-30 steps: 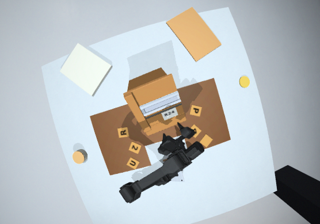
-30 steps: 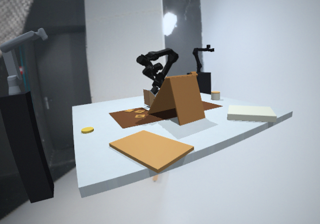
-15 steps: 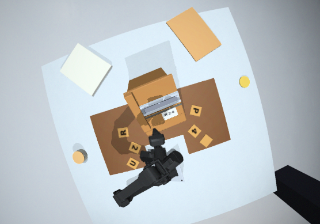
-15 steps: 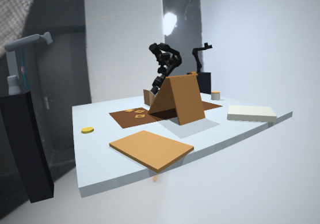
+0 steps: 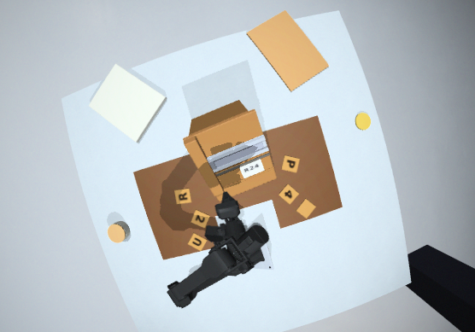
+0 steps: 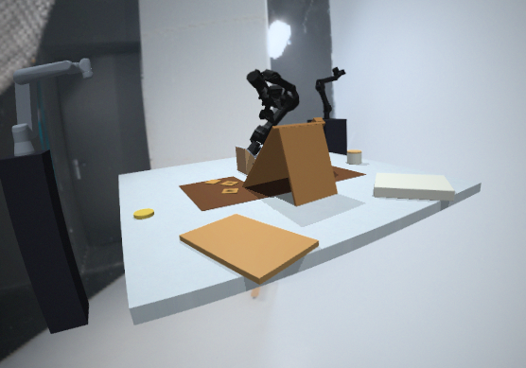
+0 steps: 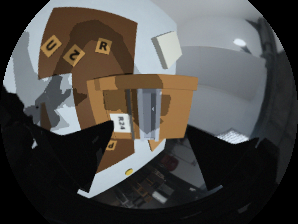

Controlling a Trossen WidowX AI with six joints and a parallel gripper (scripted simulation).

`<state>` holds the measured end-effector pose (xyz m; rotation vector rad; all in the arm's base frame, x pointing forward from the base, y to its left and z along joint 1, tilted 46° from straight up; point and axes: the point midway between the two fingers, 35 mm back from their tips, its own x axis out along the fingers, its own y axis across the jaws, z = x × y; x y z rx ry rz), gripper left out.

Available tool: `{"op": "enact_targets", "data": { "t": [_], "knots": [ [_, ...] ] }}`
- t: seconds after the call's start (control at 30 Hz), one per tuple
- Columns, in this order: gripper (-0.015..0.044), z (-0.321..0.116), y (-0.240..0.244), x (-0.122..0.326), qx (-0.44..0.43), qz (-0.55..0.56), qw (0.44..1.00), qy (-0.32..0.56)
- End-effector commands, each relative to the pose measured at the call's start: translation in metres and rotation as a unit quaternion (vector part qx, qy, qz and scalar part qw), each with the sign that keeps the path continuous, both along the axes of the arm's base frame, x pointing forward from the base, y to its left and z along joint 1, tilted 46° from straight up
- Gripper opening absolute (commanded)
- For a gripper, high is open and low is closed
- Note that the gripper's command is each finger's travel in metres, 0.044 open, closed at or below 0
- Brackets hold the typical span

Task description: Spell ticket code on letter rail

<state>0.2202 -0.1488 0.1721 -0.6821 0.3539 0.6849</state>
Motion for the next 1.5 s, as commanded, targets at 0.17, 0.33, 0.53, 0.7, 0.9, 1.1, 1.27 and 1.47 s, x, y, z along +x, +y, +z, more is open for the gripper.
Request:
{"op": "enact_targets", "data": {
  "t": [0.17,0.33,0.53,0.7,0.9,1.1,1.27,1.47],
  "knots": [
    [0.0440,-0.015,-0.028,-0.007,-0.005,0.001,1.000,-0.001],
    [0.0440,-0.015,-0.028,-0.007,-0.005,0.001,1.000,-0.001],
    [0.0387,-0.015,-0.022,-0.002,-0.002,0.010,1.000,0.006],
    [0.0340,-0.013,0.025,0.032,0.011,0.074,0.995,0.059],
    [0.0340,-0.007,0.089,0.062,0.017,0.133,0.984,0.115],
    [0.0340,-0.003,0.161,0.078,0.028,0.181,0.969,0.167],
    [0.0340,-0.007,0.226,0.074,0.040,0.221,0.948,0.225],
    [0.0340,-0.010,0.281,0.059,0.041,0.251,0.927,0.275]
  ]
}}
